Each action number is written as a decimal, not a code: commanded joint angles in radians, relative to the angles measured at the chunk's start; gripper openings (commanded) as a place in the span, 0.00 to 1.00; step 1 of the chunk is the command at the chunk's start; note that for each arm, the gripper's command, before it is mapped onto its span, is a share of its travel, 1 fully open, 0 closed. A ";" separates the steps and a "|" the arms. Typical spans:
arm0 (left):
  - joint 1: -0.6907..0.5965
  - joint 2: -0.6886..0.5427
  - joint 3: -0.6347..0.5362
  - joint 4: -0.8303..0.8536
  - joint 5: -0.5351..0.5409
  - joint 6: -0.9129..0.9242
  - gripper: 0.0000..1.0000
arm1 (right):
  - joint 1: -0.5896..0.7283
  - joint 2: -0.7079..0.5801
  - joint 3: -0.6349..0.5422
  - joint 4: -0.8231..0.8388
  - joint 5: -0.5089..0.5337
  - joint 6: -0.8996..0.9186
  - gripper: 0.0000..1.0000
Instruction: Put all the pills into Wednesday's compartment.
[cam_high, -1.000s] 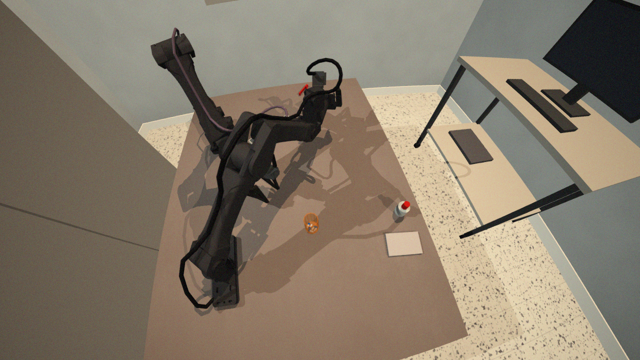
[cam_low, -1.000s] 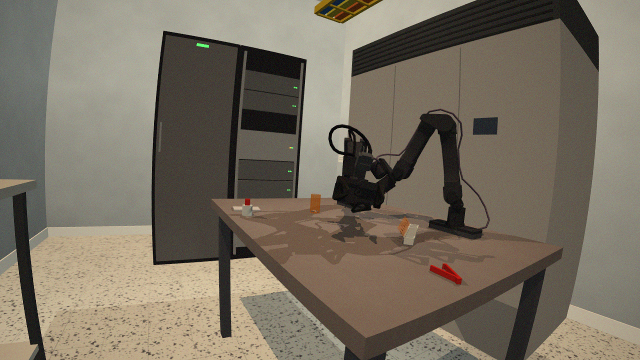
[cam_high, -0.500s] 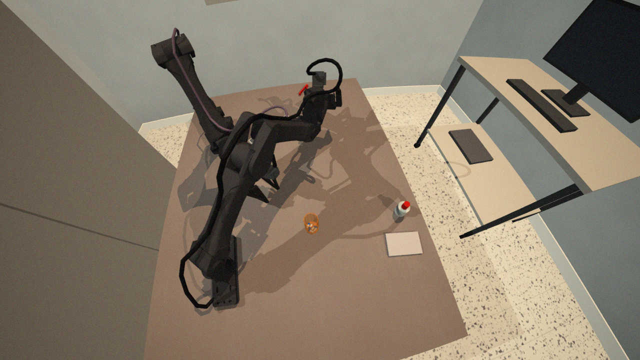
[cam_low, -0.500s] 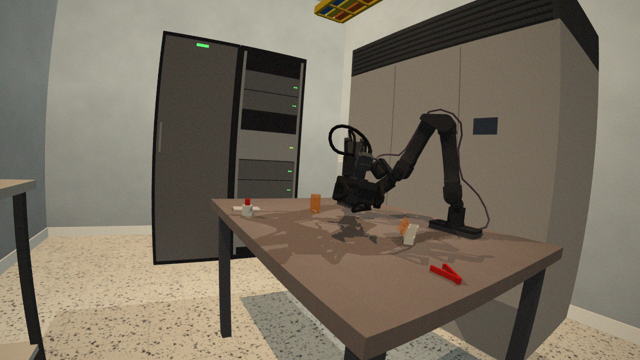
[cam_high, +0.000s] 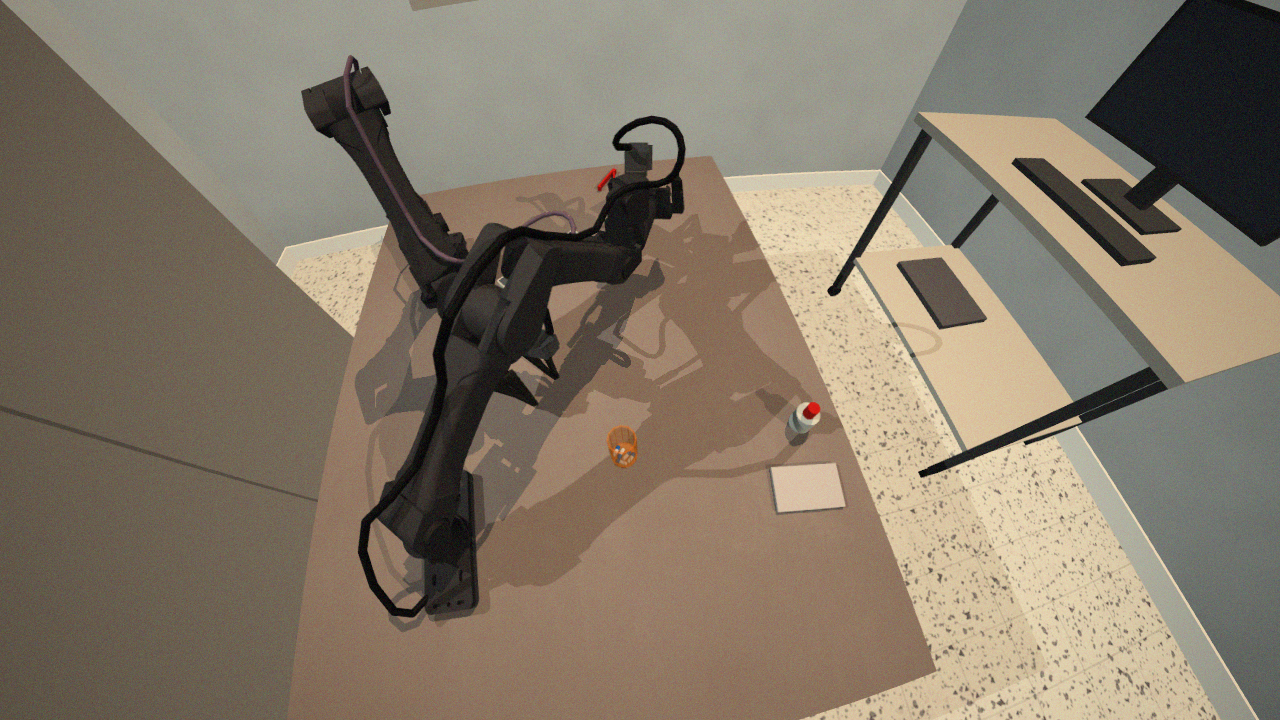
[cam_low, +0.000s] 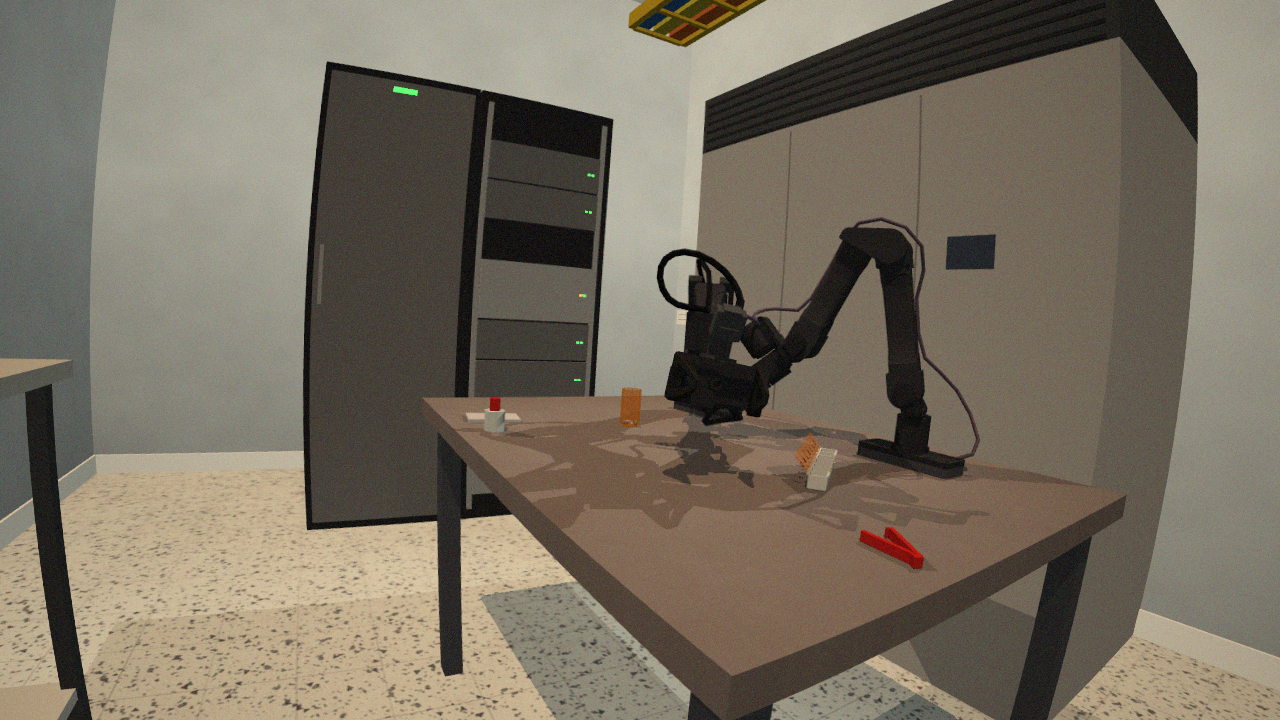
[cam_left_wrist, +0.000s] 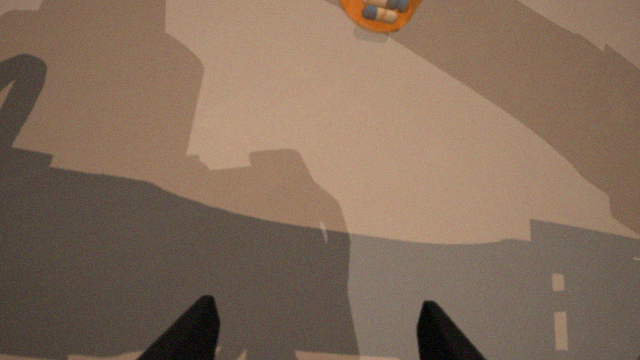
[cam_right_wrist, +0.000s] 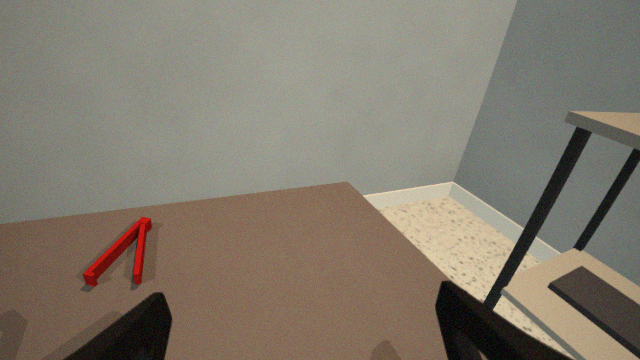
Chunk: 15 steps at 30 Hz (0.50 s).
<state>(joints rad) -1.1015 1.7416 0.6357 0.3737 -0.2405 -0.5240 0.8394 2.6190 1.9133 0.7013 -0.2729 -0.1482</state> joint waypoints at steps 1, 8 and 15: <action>-0.007 -0.012 0.005 0.004 0.000 -0.002 0.65 | 0.000 -0.012 0.006 0.005 0.000 0.000 1.00; -0.007 -0.012 0.005 0.004 0.000 -0.002 0.65 | 0.000 -0.012 0.006 0.006 0.000 0.000 1.00; -0.007 -0.012 0.005 0.004 0.000 -0.002 0.65 | 0.000 -0.012 0.006 0.005 0.000 0.000 1.00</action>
<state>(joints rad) -1.1015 1.7416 0.6357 0.3737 -0.2405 -0.5240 0.8394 2.6190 1.9133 0.7013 -0.2729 -0.1482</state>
